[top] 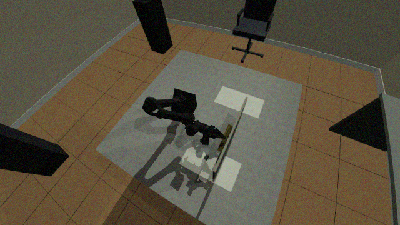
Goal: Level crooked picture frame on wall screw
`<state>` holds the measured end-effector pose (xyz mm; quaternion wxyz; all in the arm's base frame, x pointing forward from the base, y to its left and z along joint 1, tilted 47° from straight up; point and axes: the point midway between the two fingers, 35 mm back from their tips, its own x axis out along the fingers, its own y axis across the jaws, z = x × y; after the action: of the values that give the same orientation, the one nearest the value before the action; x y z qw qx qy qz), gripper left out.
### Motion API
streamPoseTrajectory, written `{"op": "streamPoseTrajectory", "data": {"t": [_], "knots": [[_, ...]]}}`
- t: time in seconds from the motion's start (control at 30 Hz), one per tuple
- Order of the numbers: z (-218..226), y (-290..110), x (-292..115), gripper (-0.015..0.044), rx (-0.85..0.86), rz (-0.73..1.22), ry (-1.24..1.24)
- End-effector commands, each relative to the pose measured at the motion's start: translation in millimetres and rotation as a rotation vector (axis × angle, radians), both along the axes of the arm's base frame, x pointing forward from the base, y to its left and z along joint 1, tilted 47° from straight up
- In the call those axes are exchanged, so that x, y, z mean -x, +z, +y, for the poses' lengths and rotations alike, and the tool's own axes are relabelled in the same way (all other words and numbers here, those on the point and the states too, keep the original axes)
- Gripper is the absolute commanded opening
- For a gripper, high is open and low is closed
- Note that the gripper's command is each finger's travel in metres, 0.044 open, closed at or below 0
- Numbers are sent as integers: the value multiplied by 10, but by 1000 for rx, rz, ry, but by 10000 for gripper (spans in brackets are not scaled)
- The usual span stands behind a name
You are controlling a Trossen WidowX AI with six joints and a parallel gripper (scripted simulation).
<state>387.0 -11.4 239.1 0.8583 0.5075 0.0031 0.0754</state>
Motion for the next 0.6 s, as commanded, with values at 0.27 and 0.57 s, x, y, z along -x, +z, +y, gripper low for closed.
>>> {"op": "streamPoseTrajectory", "data": {"t": [0.27, 0.57], "knots": [[-7, 7, -7, 240, 3, -3, -5], [-7, 7, -7, 180, 3, -3, -5]]}}
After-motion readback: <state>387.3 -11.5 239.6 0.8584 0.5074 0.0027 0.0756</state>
